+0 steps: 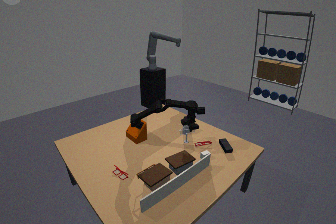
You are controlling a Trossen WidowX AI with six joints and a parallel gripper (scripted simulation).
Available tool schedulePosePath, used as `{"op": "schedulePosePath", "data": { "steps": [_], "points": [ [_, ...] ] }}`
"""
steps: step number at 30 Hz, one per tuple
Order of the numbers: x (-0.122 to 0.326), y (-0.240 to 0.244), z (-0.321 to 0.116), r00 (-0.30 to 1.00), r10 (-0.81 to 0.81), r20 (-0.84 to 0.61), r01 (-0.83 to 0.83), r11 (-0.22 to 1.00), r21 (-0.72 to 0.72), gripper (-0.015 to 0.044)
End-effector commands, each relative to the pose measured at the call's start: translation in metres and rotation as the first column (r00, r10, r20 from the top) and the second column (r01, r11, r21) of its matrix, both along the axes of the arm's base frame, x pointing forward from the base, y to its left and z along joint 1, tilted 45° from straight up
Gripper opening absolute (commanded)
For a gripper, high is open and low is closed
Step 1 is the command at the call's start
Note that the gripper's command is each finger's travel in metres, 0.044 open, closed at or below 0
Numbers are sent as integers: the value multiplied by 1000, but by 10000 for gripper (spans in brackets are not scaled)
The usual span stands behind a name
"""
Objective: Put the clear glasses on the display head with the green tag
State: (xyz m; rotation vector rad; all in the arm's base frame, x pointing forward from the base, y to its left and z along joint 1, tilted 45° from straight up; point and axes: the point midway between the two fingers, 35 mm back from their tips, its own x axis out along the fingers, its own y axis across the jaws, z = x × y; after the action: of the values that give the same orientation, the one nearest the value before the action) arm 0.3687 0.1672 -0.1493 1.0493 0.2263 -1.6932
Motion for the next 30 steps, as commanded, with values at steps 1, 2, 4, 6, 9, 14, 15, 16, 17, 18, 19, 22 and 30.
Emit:
{"op": "schedulePosePath", "data": {
  "steps": [1, 2, 4, 6, 9, 14, 15, 16, 17, 18, 19, 22, 30],
  "points": [
    [-2, -9, -11, 1000, -5, -11, 5, 1000, -4, 0],
    [-2, -12, -14, 1000, -5, -11, 5, 1000, -4, 0],
    [-2, -19, -22, 1000, -5, -10, 5, 1000, -4, 0],
    [-3, -26, -29, 1000, -5, -10, 5, 1000, -5, 0],
    [-4, -37, -40, 1000, -5, -10, 5, 1000, -6, 0],
    [-5, -43, -45, 1000, -6, -10, 5, 1000, -6, 0],
    [-5, -43, -45, 1000, -6, -10, 5, 1000, -6, 0],
    [-5, -43, -45, 1000, -6, -10, 5, 1000, -6, 0],
    [-5, -43, -45, 1000, -6, -10, 5, 1000, -6, 0],
    [-5, -43, -45, 1000, -6, -10, 5, 1000, -6, 0],
    [-5, -43, -45, 1000, -6, -10, 5, 1000, -6, 0],
    [-5, -43, -45, 1000, -6, -10, 5, 1000, -6, 0],
    [-4, -44, -44, 1000, -6, -10, 5, 1000, -6, 0]
  ]
}}
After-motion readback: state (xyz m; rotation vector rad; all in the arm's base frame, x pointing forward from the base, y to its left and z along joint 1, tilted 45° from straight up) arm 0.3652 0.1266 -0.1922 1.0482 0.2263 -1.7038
